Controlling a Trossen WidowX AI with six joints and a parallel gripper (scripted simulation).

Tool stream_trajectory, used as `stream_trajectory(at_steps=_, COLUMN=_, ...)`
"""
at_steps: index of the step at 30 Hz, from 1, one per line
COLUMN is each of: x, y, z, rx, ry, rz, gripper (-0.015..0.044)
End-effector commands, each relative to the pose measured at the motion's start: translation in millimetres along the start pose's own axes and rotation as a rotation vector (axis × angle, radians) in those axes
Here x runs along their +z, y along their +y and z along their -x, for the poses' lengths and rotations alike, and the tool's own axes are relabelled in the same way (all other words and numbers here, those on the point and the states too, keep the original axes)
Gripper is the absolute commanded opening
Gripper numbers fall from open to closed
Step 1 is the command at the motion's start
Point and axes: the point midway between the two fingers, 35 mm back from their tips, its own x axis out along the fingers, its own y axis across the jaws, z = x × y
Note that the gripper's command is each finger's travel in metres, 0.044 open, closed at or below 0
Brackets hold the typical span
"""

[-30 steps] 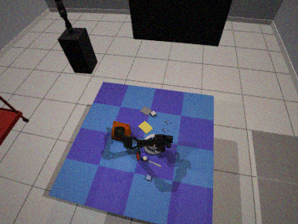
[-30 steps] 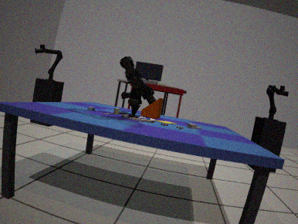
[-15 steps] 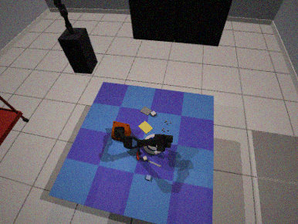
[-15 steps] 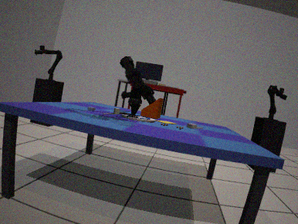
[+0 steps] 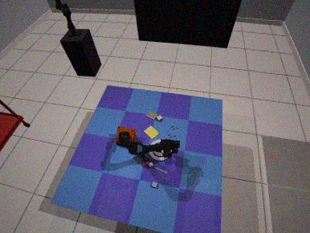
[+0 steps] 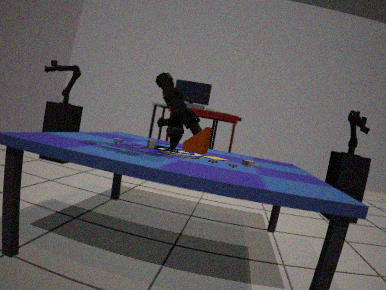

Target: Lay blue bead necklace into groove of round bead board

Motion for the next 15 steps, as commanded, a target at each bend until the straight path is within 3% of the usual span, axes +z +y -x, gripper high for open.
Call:
stream_trajectory(at_steps=1, x=1, y=0, z=1, rx=0.000, ry=-0.003, rz=-0.004, gripper=0.0440)
stream_trajectory(at_steps=4, x=1, y=0, z=1, rx=0.000, ry=-0.003, rz=-0.004, gripper=0.0440)
stream_trajectory(at_steps=15, x=-10, y=-1, z=31, rx=0.000, ry=-0.001, rz=0.071, gripper=0.0151)
